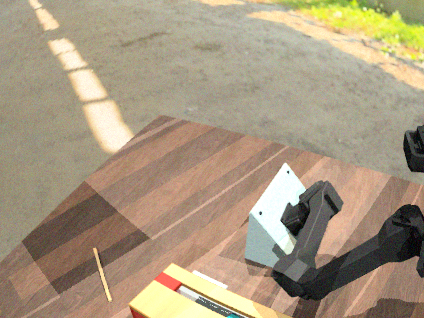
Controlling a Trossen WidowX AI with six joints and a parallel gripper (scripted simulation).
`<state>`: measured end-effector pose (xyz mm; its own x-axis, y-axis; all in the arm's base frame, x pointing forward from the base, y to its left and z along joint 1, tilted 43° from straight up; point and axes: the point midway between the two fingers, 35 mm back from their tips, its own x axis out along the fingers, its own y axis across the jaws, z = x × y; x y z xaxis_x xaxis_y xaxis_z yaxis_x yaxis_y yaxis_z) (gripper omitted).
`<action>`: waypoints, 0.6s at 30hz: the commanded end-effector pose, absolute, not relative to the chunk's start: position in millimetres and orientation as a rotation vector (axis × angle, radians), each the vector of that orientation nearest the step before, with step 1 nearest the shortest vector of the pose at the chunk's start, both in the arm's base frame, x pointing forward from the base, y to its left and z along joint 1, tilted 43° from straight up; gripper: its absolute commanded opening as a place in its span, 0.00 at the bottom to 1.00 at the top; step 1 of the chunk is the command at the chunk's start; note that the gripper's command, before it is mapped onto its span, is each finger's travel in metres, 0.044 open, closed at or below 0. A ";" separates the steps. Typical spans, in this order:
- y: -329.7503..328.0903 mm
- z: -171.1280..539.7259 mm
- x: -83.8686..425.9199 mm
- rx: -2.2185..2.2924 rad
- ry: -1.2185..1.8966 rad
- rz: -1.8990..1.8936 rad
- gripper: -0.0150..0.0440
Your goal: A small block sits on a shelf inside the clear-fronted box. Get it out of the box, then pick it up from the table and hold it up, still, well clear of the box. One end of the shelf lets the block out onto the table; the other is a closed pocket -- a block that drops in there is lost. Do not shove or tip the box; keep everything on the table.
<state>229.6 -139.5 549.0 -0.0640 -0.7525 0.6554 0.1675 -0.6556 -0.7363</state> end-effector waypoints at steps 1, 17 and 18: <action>-139.8 549.5 228.5 -1.555 0.639 -1.796 0.93; -150.8 598.6 34.0 -1.315 1.005 -2.436 0.93; -145.5 600.5 19.7 -1.288 1.043 -2.488 0.93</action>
